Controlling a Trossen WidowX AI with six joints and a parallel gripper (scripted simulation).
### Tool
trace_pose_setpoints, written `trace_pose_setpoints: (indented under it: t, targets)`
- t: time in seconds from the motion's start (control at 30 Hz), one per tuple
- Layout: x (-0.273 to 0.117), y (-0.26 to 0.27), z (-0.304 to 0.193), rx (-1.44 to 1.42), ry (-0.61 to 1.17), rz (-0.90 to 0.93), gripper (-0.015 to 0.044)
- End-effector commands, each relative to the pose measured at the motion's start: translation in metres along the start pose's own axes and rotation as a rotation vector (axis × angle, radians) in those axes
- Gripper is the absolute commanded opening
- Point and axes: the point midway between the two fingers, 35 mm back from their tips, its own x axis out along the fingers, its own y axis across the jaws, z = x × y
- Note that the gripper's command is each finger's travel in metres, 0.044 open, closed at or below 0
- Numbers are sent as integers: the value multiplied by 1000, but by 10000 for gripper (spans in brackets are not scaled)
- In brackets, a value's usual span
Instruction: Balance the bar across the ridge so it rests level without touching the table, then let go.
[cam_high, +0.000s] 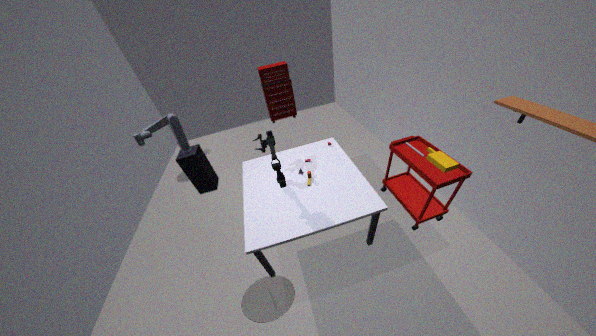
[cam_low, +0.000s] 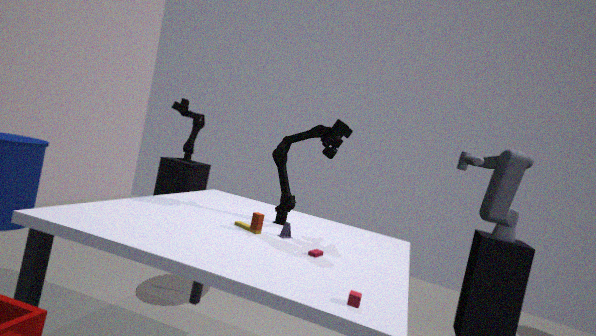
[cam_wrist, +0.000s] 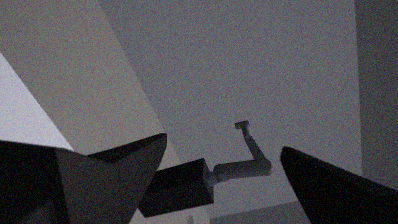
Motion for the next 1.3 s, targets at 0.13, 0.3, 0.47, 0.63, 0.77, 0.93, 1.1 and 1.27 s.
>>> trace_pose_setpoints:
  t: [0.13,0.3,0.47,0.63,0.77,0.93,1.1,1.27]
  targets:
    - [-10,-1,-20,134,92,-23,315]
    - [-26,-2,-48,326,219,-72,315]
    - [-47,0,-73,519,339,-140,315]
    - [-70,3,-97,711,450,-227,315]
    - [-91,9,-115,760,553,-283,315]
    - [-110,14,-128,878,622,-354,315]
    - [-132,19,-143,994,701,-453,315]
    - [-162,29,-156,1183,778,-592,315]
